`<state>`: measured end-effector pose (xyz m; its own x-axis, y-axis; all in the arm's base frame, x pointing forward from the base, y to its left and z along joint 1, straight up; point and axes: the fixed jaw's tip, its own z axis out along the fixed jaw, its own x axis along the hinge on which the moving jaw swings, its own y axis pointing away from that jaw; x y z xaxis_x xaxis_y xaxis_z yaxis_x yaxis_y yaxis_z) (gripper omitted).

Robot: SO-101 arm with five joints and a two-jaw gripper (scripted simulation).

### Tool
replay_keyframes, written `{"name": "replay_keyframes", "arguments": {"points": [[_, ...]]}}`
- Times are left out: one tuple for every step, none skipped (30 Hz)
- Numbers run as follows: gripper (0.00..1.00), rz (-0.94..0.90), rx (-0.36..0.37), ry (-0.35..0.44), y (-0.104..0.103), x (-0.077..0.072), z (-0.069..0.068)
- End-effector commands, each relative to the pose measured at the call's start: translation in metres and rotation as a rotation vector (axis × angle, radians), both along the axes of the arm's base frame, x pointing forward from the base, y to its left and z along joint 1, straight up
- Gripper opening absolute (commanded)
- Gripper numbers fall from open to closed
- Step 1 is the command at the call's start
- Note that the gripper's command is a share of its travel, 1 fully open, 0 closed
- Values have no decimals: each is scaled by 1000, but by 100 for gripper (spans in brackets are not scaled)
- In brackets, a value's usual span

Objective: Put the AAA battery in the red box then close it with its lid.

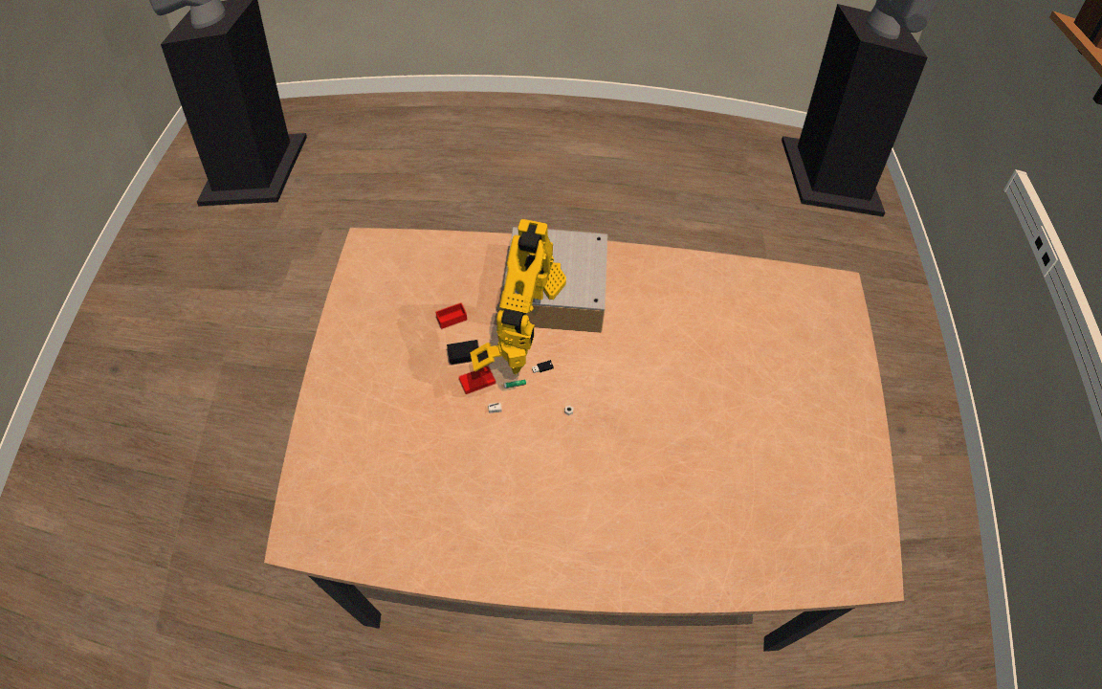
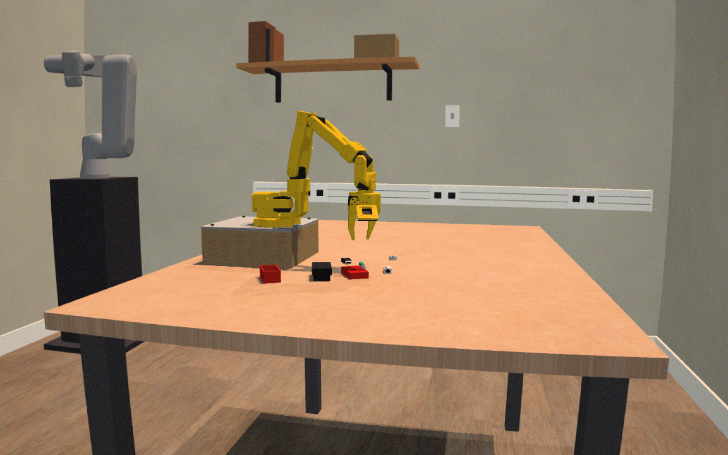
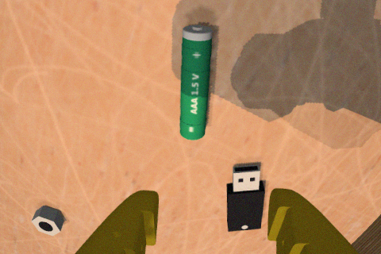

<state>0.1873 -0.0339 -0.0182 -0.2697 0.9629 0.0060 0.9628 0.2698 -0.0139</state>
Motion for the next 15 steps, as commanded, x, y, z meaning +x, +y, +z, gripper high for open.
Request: {"name": "replay_keyframes", "arguments": {"points": [[15,0,-2,-14,2,1,1],[15,0,-2,-14,2,1,1],[15,0,-2,-14,2,1,0],[15,0,-2,-14,2,1,0],[15,0,-2,-14,2,1,-1],[15,0,-2,-14,2,1,-2],[15,0,-2,-14,2,1,-3],[15,0,-2,-14,2,1,-4],[15,0,-2,-14,2,1,-5],[15,0,-2,-14,2,1,-6],[15,0,-2,-14,2,1,-6],[15,0,-2,-14,2,1,-6],[15,0,-2,-14,2,2,-7],[15,0,-2,-14,2,2,-9],[15,0,-2,-14,2,2,-10]]}}
